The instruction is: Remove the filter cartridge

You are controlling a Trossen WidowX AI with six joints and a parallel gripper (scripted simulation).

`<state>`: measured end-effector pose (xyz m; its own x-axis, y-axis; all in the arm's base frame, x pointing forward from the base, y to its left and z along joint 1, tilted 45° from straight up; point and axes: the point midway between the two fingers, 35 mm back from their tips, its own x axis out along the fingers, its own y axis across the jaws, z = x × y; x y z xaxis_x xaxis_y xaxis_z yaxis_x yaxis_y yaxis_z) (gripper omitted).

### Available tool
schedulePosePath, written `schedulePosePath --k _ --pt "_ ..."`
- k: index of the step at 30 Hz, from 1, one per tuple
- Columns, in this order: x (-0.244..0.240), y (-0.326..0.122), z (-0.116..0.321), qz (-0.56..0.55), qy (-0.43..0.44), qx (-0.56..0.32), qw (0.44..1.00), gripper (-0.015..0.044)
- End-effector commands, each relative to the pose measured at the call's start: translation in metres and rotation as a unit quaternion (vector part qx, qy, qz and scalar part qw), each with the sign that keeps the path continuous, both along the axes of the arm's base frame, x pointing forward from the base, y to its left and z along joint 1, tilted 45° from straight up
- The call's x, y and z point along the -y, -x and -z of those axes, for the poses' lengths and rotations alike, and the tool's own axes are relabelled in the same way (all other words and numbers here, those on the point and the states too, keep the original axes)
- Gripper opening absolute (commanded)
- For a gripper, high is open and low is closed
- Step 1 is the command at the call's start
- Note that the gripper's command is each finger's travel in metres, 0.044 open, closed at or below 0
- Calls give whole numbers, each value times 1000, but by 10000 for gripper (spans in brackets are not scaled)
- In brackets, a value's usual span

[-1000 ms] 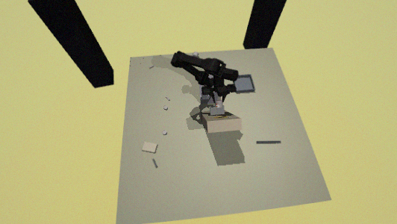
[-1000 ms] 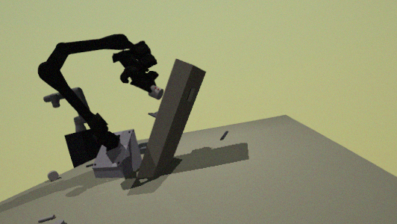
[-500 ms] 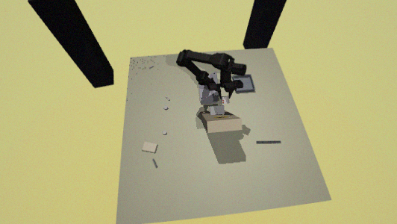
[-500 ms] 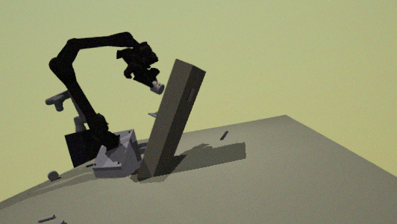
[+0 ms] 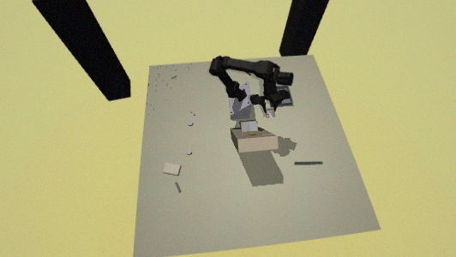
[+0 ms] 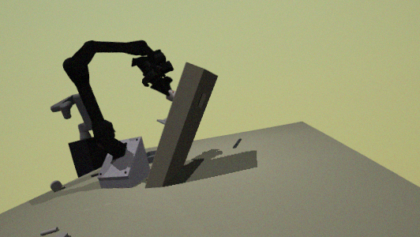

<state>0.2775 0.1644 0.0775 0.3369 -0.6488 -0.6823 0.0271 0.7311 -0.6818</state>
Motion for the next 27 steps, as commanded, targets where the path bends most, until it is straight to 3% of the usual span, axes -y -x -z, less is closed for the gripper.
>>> schedulePosePath --k 1,10,19,27 --pt "-19 16 26 -54 -12 -66 996 0" --pt "-58 53 76 -191 -46 -198 960 0" --pt "-93 100 121 -339 -82 -311 884 0" --pt "-98 107 127 -362 -88 -326 869 0"
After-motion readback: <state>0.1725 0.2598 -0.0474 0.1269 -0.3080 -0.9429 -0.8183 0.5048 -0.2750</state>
